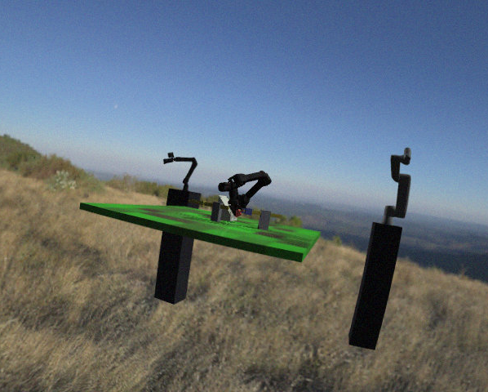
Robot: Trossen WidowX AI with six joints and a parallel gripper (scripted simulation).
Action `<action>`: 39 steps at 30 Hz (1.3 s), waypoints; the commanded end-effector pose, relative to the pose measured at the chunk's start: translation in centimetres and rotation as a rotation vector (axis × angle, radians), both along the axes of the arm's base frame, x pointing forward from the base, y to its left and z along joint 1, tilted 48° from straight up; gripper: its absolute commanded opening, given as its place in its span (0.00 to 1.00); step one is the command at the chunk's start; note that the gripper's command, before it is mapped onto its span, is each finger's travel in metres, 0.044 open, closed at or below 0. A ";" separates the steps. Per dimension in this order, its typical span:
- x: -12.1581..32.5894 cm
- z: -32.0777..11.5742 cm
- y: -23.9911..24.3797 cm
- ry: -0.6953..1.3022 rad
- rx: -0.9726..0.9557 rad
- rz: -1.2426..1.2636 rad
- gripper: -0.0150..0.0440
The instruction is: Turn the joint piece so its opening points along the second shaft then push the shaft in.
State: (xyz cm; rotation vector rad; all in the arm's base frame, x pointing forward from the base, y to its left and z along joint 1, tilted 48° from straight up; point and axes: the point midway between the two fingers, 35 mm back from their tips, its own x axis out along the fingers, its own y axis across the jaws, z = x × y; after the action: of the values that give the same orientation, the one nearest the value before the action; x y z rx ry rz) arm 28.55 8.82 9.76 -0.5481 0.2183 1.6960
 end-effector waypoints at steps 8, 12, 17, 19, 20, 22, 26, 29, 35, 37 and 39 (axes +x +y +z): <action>-0.4 -0.6 1.5 0.010 0.002 -0.001 1.00; -0.4 -0.9 2.1 0.010 0.003 -0.001 1.00; -0.6 -1.2 2.8 0.010 0.004 0.000 1.00; -0.6 -1.3 2.9 0.010 0.005 0.000 1.00; -0.6 -1.3 2.9 0.010 0.005 0.000 0.96; -0.6 -1.3 2.9 0.010 0.005 0.000 0.87; -0.6 -1.3 2.9 0.010 0.005 0.000 0.69; -0.6 -1.3 2.9 0.010 0.005 0.000 0.56; -0.6 -1.3 2.9 0.010 0.005 0.000 0.56; -0.6 -1.3 2.9 0.010 0.005 0.000 0.56; -0.6 -1.3 2.9 0.010 0.005 0.000 0.56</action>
State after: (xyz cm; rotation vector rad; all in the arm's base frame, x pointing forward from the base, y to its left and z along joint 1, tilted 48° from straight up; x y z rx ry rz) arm 27.99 11.65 8.49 -0.5399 0.2216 1.6987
